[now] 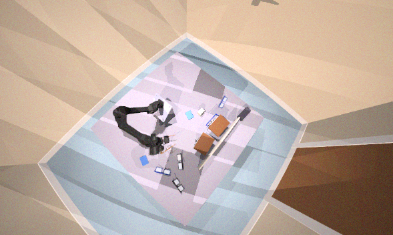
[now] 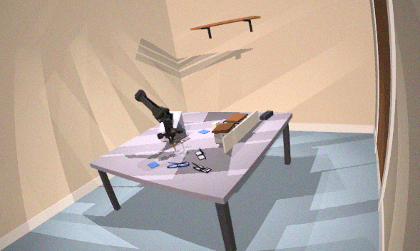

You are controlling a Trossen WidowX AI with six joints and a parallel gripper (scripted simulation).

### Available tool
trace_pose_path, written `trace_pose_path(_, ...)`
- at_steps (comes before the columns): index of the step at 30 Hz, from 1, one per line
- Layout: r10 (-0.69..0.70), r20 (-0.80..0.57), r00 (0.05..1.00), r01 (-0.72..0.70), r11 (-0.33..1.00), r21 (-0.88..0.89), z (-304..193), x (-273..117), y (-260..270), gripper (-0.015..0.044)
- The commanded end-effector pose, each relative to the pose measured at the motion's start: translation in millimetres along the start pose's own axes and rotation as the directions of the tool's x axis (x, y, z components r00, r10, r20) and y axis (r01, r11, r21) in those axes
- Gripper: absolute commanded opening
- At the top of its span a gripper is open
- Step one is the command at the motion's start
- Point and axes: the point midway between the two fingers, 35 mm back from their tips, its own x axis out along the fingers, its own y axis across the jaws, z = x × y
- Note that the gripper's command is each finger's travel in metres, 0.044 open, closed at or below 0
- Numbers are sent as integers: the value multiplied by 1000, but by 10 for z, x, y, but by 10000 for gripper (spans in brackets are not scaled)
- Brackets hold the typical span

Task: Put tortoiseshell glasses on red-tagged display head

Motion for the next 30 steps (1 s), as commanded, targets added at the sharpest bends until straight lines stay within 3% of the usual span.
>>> trace_pose_path(1, 4, 5, 1000, -4, 1000, 0, -35, -15, -17, 0)
trace_pose_path(30, 4, 5, 1000, -4, 1000, -1, -202, -13, -77, 0)
